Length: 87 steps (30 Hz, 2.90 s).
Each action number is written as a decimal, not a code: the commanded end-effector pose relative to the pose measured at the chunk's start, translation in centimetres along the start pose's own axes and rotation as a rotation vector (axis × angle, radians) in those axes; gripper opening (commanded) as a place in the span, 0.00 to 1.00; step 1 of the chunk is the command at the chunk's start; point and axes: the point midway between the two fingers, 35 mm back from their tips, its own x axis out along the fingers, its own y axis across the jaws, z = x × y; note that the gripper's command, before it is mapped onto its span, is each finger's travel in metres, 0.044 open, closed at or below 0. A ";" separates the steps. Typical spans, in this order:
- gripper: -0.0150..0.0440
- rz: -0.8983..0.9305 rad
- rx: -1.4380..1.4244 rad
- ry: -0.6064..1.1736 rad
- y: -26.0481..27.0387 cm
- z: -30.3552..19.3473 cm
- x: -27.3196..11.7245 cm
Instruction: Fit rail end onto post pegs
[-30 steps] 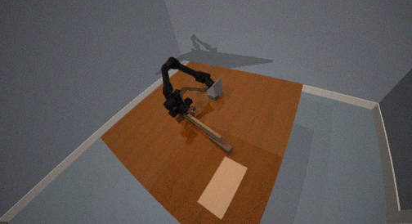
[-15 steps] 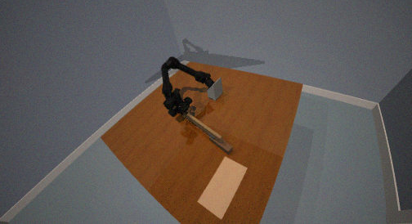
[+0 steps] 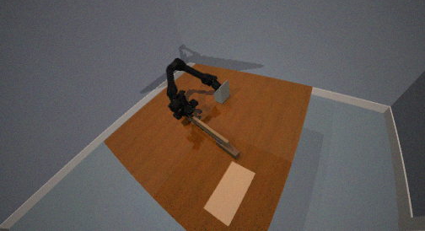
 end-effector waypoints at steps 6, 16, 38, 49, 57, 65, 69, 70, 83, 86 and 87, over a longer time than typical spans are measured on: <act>0.25 -0.003 0.003 -0.013 -0.2 0.2 -0.1; 0.25 -0.003 0.003 -0.013 -0.1 0.2 0.0; 0.25 -0.003 0.003 -0.013 0.0 0.2 0.1; 0.25 -0.003 0.003 -0.013 0.1 0.2 0.1; 0.25 -0.003 0.003 -0.013 0.1 0.2 0.0; 0.25 -0.003 0.003 -0.013 0.1 0.2 0.0; 0.25 -0.003 0.003 -0.013 0.1 0.1 0.0; 0.25 -0.003 0.003 -0.013 0.1 0.0 0.0; 0.25 -0.003 0.003 -0.013 0.0 -0.4 0.0; 0.25 -0.003 0.003 -0.013 0.0 -0.5 0.0; 0.25 -0.003 0.003 -0.013 0.0 -0.5 0.0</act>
